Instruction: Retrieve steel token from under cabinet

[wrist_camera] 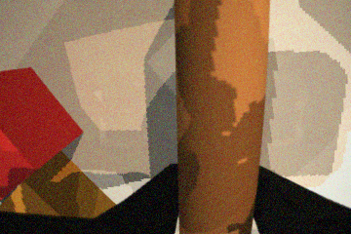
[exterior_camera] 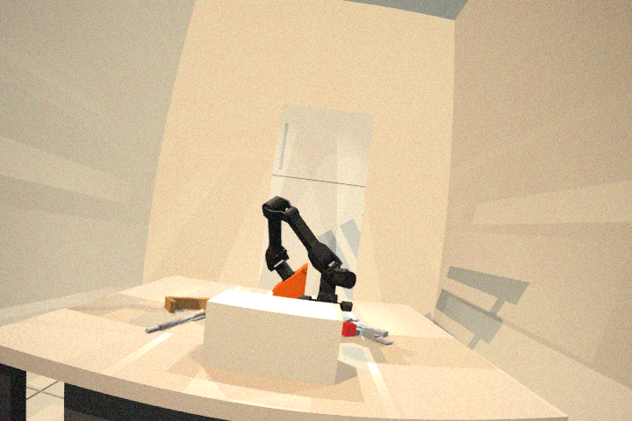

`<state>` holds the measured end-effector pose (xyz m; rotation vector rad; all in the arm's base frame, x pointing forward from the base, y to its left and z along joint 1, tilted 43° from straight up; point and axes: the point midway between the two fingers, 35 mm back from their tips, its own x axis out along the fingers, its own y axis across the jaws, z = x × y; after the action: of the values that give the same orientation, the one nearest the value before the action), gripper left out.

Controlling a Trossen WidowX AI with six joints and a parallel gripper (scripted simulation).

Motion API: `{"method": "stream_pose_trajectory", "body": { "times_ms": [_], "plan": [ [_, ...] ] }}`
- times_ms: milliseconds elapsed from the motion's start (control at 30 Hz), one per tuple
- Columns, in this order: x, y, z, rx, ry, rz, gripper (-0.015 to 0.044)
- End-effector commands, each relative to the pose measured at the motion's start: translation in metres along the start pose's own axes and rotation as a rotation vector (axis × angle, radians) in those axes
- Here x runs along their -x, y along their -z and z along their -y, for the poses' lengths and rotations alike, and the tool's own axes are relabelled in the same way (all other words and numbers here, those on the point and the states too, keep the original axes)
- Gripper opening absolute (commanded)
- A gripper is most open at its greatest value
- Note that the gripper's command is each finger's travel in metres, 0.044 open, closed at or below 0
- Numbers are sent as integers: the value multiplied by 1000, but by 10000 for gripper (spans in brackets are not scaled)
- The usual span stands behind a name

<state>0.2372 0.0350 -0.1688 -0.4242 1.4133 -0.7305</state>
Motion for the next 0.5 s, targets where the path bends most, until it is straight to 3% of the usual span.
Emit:
{"method": "stream_pose_trajectory", "body": {
  "times_ms": [0, 67, 167, 467],
  "plan": [
    [0, 0, 0, -1, -1, 0, 98],
    [0, 0, 0, -1, -1, 0, 85],
    [0, 0, 0, -1, -1, 0, 6],
    [0, -7, 0, 0, -1, 0, 0]
  ]
}}
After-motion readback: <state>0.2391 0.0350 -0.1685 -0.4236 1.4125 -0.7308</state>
